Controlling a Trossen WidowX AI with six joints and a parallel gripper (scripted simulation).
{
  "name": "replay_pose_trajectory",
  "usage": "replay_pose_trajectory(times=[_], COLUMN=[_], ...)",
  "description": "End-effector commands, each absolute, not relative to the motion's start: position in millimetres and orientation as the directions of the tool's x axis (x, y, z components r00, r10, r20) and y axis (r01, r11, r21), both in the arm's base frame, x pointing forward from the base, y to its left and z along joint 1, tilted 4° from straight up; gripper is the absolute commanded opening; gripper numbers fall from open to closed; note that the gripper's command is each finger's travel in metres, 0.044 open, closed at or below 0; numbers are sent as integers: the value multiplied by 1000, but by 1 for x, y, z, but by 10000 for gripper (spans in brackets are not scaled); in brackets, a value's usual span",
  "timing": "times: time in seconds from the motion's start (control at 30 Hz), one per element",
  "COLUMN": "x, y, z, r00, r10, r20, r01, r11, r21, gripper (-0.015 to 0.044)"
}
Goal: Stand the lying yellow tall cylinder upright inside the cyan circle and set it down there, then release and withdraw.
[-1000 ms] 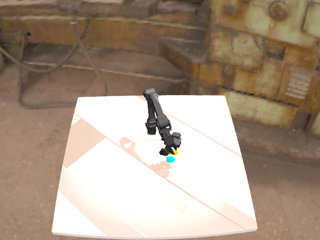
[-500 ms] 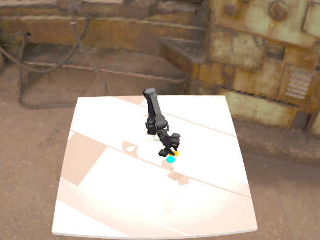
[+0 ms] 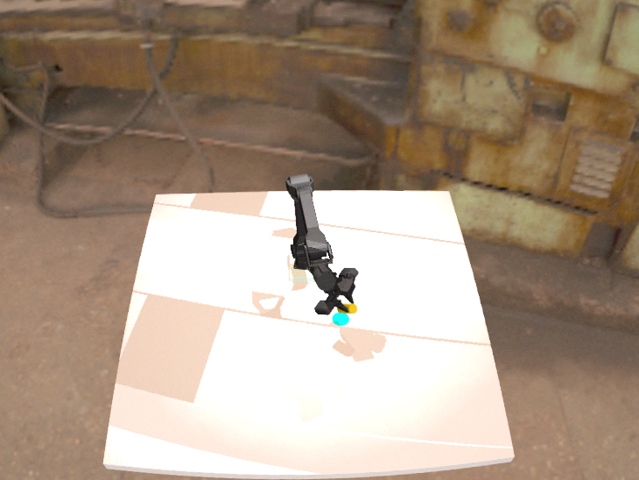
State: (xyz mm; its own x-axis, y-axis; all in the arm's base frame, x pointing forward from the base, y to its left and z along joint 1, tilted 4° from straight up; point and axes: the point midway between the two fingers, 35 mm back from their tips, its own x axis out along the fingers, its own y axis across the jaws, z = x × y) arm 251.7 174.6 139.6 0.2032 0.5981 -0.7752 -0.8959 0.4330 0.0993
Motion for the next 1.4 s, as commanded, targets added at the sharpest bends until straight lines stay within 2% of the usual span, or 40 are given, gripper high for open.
replay_pose_trajectory(times=[0.0, 1.37], x=[253, 258], y=[174, 164], z=[142, 147], r00=[218, 290], r10=[627, 787], r20=[-748, -544], r01=[-894, -900], r11=[435, 418], r21=[104, 126], gripper=[105, 105])
